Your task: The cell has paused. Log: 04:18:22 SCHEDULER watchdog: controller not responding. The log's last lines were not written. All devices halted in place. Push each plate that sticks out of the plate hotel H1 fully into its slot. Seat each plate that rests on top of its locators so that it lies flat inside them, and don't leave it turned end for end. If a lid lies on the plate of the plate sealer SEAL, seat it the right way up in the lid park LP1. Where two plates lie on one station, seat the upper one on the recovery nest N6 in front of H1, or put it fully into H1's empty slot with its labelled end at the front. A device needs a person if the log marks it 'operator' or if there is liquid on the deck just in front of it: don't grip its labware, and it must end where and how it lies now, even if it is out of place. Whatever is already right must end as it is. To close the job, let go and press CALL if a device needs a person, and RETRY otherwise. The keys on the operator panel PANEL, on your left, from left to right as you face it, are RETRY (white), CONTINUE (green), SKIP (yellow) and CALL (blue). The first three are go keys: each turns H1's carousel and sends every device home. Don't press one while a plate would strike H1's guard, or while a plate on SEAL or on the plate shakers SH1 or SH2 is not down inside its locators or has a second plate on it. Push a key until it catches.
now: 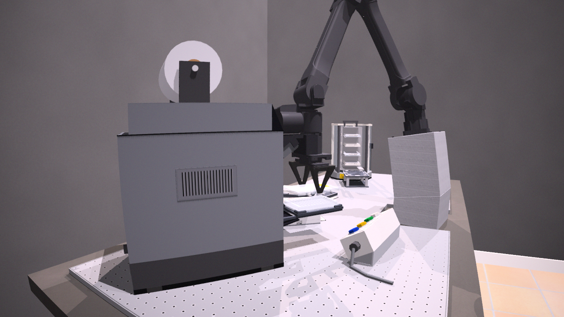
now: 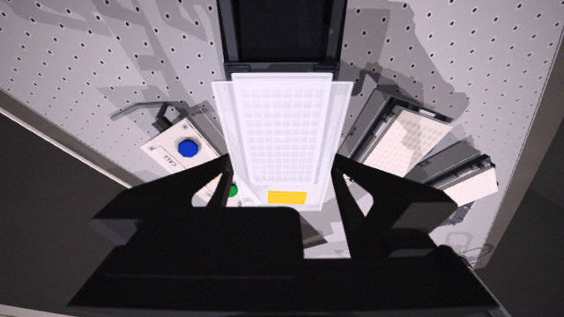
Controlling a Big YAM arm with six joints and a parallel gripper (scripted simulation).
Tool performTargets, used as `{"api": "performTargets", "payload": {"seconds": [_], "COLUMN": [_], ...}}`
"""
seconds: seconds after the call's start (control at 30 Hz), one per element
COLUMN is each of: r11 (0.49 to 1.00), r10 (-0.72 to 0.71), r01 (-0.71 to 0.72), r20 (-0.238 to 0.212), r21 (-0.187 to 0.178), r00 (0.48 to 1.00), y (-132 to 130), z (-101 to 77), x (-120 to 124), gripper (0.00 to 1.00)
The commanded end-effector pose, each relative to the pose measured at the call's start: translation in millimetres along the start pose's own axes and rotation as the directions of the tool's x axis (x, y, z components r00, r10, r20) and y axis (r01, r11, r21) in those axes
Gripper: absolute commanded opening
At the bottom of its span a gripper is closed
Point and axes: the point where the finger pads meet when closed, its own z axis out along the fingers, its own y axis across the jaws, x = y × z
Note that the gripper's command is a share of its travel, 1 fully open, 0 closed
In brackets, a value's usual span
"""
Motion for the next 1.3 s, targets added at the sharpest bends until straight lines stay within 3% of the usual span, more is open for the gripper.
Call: {"api": "performTargets", "payload": {"seconds": [0.0, 0.13, 0.37, 0.73, 1.27], "r11": [1.000, 1.000, 1.000, 1.000, 1.000], "r10": [-0.001, -0.003, 0.001, 0.005, 0.006], "r01": [0.001, 0.003, -0.001, -0.005, -0.006], "r20": [0.027, 0.013, 0.029, 0.055, 0.058], "r21": [-0.001, 0.000, -0.001, -0.002, -0.002], "r00": [1.000, 1.000, 1.000, 0.998, 0.998], "y": [5.8, 1.7, 4.3, 3.7, 3.5], "z": [-11.6, -13.7, -30.7, -66.6, -106.0], "x": [-4.4, -0.2, -8.8, -21.9, -22.0], "gripper": [0.84, 0.84, 0.84, 0.84, 0.84]}}
